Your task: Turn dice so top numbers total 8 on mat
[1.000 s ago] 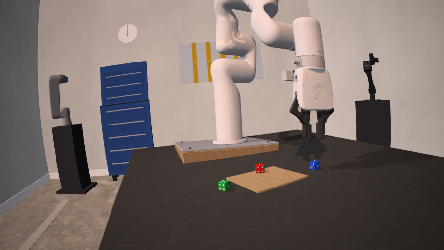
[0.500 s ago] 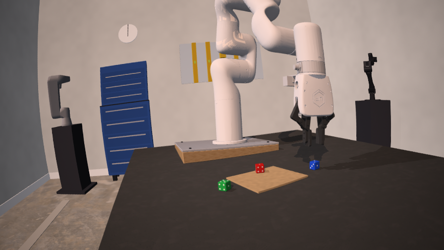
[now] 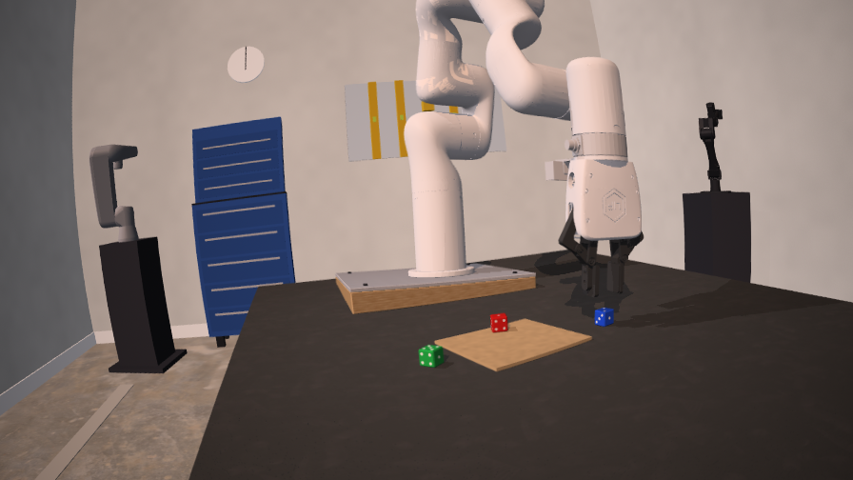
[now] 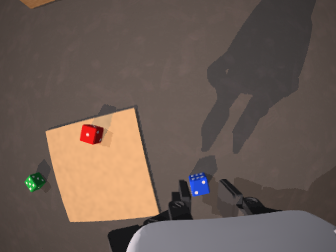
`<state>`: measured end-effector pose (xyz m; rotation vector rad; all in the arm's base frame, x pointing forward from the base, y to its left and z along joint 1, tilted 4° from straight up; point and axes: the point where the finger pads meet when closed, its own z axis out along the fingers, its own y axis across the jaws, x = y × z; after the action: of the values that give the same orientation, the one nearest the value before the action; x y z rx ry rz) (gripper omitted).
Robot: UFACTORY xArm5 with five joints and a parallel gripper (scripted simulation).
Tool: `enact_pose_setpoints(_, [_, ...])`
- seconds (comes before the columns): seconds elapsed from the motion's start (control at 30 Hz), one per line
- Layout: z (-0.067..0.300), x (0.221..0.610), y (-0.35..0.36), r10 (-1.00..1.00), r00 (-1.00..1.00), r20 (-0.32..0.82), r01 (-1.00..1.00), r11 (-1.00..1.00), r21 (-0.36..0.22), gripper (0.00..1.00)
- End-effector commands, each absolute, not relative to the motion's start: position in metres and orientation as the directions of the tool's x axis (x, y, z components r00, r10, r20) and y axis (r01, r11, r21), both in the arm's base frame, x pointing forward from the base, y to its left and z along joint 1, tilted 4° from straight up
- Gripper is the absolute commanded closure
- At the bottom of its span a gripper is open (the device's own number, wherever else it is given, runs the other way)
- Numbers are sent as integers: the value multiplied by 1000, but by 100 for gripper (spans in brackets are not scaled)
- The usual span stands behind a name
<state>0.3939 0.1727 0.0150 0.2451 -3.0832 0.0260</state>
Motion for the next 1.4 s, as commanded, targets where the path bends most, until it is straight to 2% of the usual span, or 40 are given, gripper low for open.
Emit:
enact_pose_setpoints(0.0, [10,395,174,-157,-986,46,-158,987,-12,64])
enact_pose_setpoints(1.37, [0,394,174,-157,-986,46,-158,987,-12,64])
